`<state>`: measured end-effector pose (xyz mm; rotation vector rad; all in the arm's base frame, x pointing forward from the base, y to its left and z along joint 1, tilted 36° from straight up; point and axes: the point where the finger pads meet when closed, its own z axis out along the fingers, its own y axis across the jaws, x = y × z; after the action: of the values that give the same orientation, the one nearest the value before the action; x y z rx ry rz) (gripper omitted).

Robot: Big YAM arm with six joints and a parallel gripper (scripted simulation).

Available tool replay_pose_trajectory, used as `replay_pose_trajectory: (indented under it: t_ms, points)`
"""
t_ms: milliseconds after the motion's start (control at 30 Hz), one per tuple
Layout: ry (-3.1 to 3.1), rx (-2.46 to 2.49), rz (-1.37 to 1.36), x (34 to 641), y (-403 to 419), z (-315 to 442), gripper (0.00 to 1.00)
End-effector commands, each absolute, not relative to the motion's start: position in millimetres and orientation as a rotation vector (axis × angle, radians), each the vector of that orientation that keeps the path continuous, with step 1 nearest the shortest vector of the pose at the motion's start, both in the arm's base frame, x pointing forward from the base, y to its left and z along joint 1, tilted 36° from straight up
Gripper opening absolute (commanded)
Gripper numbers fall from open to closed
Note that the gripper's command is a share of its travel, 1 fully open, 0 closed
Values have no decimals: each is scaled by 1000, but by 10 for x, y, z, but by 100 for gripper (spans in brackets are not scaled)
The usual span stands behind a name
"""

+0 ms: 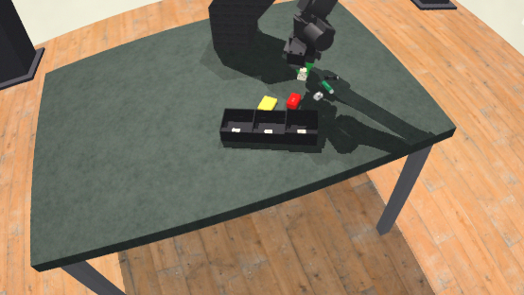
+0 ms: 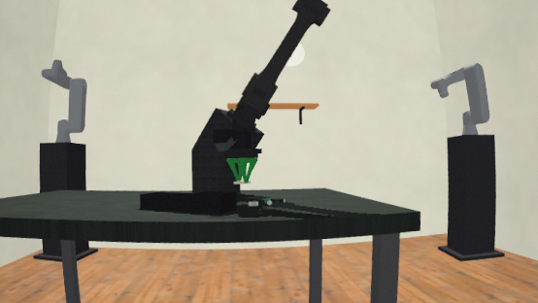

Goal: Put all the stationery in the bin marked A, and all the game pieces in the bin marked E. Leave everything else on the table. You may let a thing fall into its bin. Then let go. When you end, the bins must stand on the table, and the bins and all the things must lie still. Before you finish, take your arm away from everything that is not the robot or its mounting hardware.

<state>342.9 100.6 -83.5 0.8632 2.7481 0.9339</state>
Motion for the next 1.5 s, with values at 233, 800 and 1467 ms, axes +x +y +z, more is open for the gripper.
replay_pose_trajectory:
  t_ms: [233, 800, 1467]
  points:
    - [2739, 859, 934, 3449, 998, -804, 20]
    - [2739, 859, 934, 3454, 1006, -799, 20]
    - [2739, 859, 934, 3459, 1011, -796, 20]
